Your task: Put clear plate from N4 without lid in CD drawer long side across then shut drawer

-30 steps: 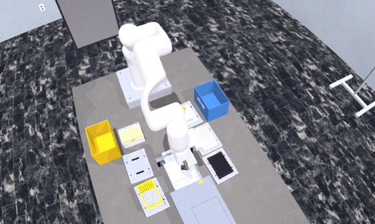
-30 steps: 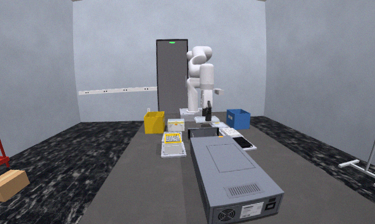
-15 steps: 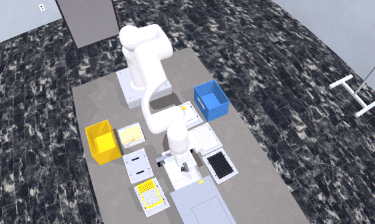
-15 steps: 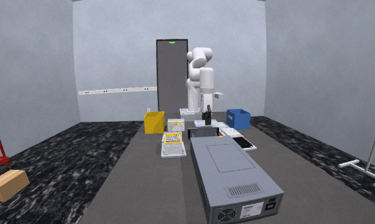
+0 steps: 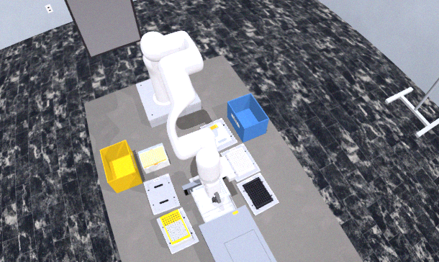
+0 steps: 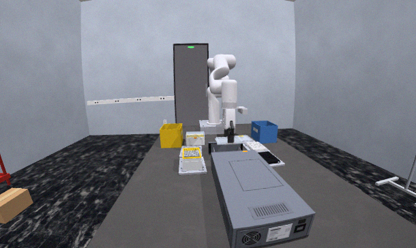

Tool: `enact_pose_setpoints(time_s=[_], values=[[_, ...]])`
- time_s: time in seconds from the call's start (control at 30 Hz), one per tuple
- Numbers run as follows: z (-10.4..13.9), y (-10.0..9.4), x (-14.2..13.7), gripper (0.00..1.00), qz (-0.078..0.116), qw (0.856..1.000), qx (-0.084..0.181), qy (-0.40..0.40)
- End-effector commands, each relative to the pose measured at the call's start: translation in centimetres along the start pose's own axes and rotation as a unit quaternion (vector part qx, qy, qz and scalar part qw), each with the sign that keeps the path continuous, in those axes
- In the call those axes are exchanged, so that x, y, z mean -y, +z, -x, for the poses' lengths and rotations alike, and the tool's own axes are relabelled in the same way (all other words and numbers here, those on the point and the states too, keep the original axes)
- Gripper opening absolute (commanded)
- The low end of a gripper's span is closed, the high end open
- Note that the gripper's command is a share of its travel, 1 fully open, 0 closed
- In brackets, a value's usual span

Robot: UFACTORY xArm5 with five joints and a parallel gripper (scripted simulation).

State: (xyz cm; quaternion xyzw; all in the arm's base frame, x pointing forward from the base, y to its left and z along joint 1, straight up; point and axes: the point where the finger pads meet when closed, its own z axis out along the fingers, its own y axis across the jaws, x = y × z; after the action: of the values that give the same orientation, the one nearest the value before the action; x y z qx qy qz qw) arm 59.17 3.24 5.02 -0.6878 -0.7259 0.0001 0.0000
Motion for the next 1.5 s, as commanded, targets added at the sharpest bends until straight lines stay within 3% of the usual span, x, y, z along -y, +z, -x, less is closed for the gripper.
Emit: enact_pose_setpoints(time_s=[0.0, 1.3, 1.47], values=[[0.0, 0.4, -0.1, 0.0, 0.002, 1.0, 0.0, 0.0], [0.0, 6.3, -0.1, 0.0, 0.002, 1.0, 0.0, 0.0], [0.0, 6.3, -0.1, 0.0, 0.002, 1.0, 0.0, 0.0]])
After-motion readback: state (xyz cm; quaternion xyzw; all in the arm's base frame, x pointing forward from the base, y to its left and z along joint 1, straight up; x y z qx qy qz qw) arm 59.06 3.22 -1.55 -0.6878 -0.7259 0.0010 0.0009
